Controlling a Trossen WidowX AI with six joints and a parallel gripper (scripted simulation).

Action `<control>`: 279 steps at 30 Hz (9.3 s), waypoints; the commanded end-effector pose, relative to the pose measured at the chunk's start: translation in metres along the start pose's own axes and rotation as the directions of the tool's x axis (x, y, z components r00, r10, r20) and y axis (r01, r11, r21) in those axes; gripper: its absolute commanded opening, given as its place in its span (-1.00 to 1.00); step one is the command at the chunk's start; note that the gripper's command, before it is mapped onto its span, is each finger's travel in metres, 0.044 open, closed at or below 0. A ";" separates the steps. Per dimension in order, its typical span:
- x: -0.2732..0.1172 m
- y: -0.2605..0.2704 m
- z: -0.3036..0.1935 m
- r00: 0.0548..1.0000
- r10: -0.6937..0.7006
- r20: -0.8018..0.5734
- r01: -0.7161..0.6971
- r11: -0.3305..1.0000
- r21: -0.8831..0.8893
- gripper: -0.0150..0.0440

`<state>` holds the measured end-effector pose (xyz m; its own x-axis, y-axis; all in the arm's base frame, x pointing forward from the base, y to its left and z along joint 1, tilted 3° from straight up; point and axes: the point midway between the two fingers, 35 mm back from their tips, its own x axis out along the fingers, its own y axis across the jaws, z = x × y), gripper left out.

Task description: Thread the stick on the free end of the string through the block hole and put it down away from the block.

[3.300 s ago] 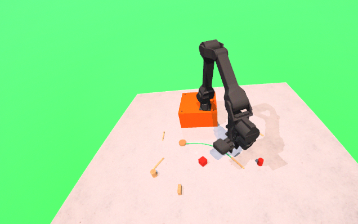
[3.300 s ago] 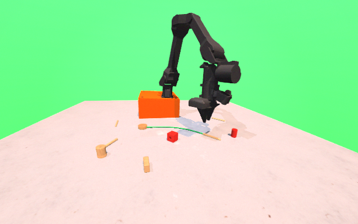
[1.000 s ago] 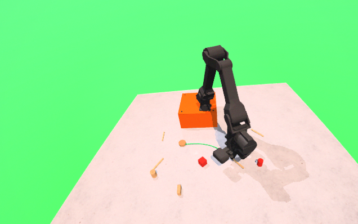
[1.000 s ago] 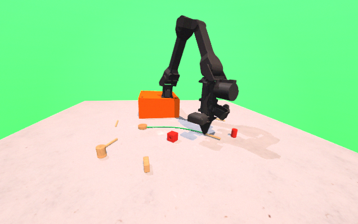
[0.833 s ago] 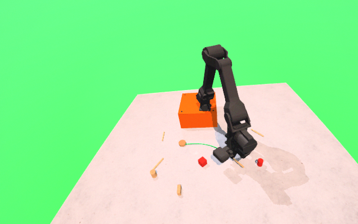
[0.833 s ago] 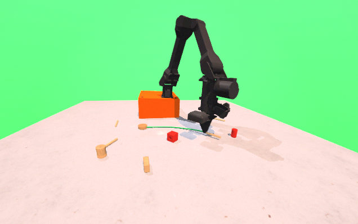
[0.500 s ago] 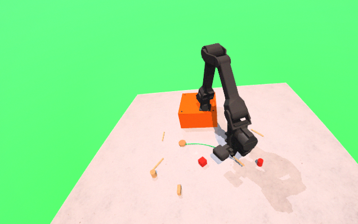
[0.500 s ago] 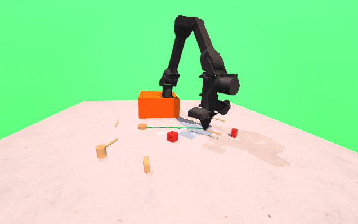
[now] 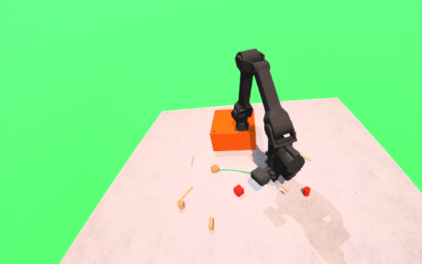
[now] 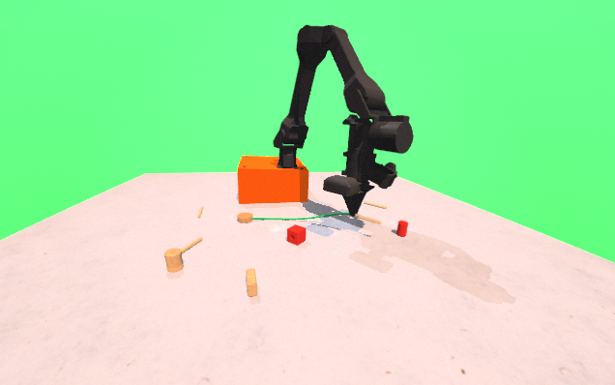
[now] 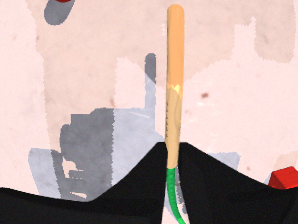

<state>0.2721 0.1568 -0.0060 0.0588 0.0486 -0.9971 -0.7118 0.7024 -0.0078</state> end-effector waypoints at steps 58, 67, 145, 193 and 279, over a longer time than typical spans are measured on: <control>-0.061 -0.023 -0.034 0.987 0.019 0.157 -0.020 1.000 0.005 -0.49; -0.070 -0.027 -0.042 0.981 0.016 0.191 -0.018 1.000 0.005 -0.49; -0.098 -0.112 -0.047 0.957 0.138 0.257 0.016 0.854 -0.520 -0.49; -0.100 -0.201 -0.054 0.960 0.250 0.126 0.011 0.415 -0.910 -0.49; -0.060 -0.259 -0.091 0.991 0.131 -0.016 -0.006 -0.082 -0.997 -0.49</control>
<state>0.3901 -0.0927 0.0518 -0.0610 0.1429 -0.9878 -0.6387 -0.7662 -0.0714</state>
